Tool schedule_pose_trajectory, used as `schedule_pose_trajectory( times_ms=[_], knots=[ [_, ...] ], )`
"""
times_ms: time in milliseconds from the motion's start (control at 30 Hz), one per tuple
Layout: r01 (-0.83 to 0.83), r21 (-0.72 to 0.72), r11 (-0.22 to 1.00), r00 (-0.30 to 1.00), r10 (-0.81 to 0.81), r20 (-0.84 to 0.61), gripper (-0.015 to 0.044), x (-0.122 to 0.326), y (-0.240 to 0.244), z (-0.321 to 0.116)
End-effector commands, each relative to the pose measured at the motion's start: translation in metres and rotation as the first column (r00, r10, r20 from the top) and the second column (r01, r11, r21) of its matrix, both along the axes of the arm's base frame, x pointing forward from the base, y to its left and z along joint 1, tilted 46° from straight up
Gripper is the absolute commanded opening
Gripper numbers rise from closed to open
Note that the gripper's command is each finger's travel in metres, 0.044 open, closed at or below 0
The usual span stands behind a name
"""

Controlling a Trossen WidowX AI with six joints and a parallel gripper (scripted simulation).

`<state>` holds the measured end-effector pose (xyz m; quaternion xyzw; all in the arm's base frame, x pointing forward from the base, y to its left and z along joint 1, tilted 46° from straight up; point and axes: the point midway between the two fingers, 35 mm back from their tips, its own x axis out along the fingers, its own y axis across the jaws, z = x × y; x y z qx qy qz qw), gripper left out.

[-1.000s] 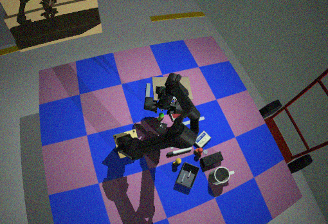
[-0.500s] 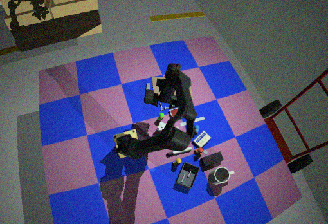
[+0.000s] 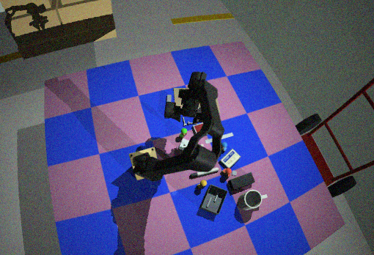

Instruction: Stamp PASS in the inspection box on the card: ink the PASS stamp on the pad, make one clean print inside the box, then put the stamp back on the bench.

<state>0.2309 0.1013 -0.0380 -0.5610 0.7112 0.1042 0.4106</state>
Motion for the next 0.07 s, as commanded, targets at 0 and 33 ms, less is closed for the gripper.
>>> schedule_pose_trajectory(
  times_ms=[0,33],
  knots=[
    [0.0,0.0,1.0,1.0,0.0,0.0,0.026,-0.0001,0.0,0.0],
    [0.0,0.0,1.0,1.0,0.0,0.0,0.026,-0.0001,0.0,0.0]
  ],
)
